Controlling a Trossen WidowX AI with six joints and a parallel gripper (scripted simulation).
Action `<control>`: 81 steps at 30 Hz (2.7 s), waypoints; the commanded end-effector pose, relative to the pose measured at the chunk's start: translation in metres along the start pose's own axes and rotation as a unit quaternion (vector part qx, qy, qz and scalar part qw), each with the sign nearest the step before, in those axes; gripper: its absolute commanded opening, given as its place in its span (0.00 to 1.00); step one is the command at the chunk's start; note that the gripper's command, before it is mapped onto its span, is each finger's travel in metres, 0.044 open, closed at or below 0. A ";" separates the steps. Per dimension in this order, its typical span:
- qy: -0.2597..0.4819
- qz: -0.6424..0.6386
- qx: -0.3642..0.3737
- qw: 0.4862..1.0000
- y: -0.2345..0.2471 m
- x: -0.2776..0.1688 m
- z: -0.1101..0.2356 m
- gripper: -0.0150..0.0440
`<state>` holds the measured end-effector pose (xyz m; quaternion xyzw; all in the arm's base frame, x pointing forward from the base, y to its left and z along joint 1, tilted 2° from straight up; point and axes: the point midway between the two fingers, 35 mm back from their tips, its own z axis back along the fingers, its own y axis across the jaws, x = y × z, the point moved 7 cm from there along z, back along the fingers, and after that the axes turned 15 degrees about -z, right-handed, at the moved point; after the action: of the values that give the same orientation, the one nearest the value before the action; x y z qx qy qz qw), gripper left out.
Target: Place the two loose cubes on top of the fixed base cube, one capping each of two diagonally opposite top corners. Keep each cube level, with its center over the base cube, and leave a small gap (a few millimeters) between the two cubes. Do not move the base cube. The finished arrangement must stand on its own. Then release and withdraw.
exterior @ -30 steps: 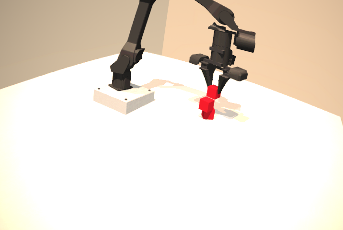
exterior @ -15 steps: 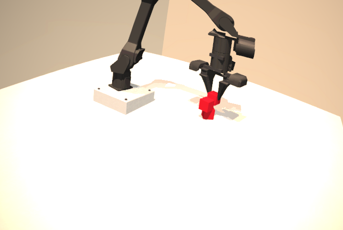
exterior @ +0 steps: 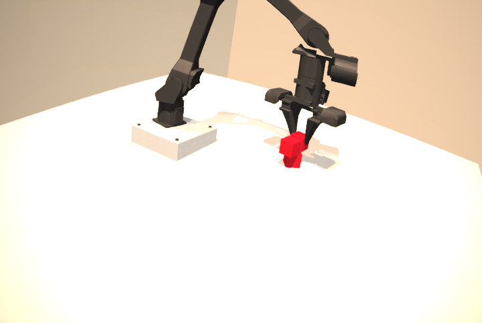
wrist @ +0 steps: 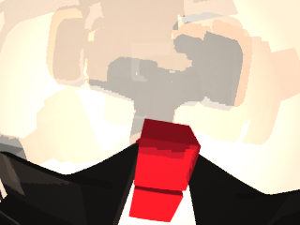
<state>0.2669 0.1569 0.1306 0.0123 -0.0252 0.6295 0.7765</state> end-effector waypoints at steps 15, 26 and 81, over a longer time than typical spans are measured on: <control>0.002 0.001 -0.001 1.000 0.000 0.000 -0.001 0.57; 0.000 0.000 0.000 1.000 0.000 0.000 0.010 0.60; -0.005 -0.002 0.002 1.000 0.087 0.067 0.074 0.93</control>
<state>0.2149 0.2189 0.2052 0.0173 -0.0285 0.6305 0.7755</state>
